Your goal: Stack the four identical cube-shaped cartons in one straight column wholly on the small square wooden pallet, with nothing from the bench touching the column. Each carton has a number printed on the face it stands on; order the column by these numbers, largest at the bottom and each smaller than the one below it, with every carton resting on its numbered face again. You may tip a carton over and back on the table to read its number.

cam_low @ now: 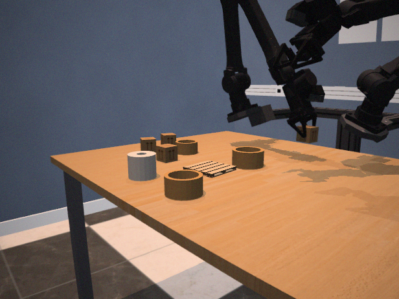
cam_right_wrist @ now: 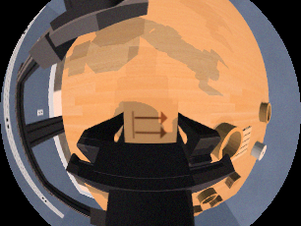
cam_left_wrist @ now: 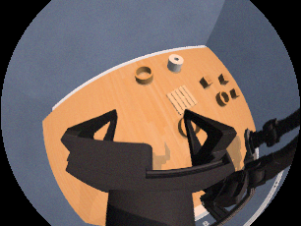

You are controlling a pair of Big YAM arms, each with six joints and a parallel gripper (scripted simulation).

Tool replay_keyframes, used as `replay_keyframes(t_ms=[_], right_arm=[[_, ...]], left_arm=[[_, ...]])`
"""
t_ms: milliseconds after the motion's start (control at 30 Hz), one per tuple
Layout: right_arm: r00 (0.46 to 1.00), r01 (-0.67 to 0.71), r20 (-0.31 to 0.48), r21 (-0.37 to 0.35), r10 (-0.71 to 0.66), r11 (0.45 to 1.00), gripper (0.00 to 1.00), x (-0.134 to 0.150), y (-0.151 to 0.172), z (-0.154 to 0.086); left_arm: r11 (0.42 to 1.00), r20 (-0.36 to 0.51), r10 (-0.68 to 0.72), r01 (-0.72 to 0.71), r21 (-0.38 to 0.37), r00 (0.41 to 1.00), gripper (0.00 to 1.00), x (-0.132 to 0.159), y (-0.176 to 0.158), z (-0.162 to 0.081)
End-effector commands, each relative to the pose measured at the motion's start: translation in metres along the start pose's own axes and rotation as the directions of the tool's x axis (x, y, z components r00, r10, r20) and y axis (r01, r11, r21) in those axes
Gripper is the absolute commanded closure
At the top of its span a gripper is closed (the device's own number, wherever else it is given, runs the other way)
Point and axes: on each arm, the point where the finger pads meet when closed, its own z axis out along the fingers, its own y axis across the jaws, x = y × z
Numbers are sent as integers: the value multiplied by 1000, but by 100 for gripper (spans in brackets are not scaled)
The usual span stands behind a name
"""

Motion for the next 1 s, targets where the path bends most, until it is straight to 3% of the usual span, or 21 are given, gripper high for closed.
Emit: replay_keyframes(t_ms=[0,233,300,400,600,800,867,967], right_arm=[[997,69,45,5,-69,998,50,-36,-37,-6],[991,123,42,-1,-123,992,50,-38,-141,-16],[991,123,42,-1,-123,992,50,-38,-141,-16],[990,131,47,-1,-130,991,50,-26,-193,-24],[990,130,60,9,-131,991,50,8,-275,-42],[992,103,69,21,-104,994,50,43,-326,-57],[992,103,69,21,-104,994,50,43,-326,-57],[999,12,52,23,-13,1000,50,72,-344,-60]], left_arm=[[997,31,-28,30,-72,999,0,-50,73,22],[970,-12,-146,141,-200,989,0,-24,215,41],[970,-12,-146,141,-200,989,0,-24,215,41],[953,-19,-186,175,-249,982,0,-5,268,39],[925,-19,-236,218,-312,972,0,26,336,27],[910,-15,-262,242,-338,965,0,41,364,19],[910,-15,-262,242,-338,965,0,41,364,19],[911,-16,-273,253,-326,962,0,42,360,23]])
